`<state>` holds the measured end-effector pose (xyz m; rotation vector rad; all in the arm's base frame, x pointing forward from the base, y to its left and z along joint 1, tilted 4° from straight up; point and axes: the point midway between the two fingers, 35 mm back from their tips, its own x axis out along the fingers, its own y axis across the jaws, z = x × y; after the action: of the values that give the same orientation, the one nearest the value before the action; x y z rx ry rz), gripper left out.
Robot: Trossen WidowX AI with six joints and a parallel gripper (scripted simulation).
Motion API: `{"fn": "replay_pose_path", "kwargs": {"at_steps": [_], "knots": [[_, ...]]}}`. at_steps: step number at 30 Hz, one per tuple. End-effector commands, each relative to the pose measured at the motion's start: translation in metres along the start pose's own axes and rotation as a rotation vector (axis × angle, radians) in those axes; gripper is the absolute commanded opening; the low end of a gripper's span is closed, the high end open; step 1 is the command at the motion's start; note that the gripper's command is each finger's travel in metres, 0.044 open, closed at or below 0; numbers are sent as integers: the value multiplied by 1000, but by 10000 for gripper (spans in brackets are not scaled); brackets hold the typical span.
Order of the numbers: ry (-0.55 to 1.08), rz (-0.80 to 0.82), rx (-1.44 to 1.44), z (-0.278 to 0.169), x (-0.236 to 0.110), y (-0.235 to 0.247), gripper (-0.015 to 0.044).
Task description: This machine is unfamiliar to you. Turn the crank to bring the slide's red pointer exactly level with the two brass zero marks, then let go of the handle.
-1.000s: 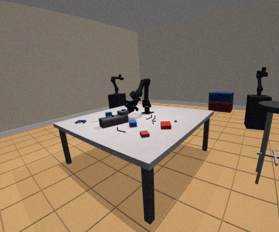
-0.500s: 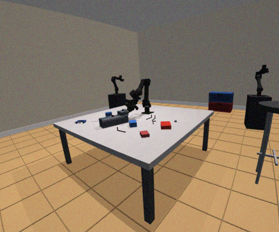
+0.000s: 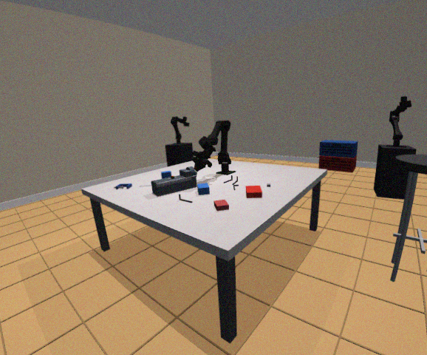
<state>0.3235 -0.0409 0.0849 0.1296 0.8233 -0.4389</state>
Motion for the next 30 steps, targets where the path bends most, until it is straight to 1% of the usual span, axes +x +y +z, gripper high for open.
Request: {"fn": "replay_pose_path", "kwargs": {"at_steps": [1, 30], "knots": [[-16, 11, 4, 6, -7, 4, 0], [-16, 11, 5, 11, -11, 12, 0]]}}
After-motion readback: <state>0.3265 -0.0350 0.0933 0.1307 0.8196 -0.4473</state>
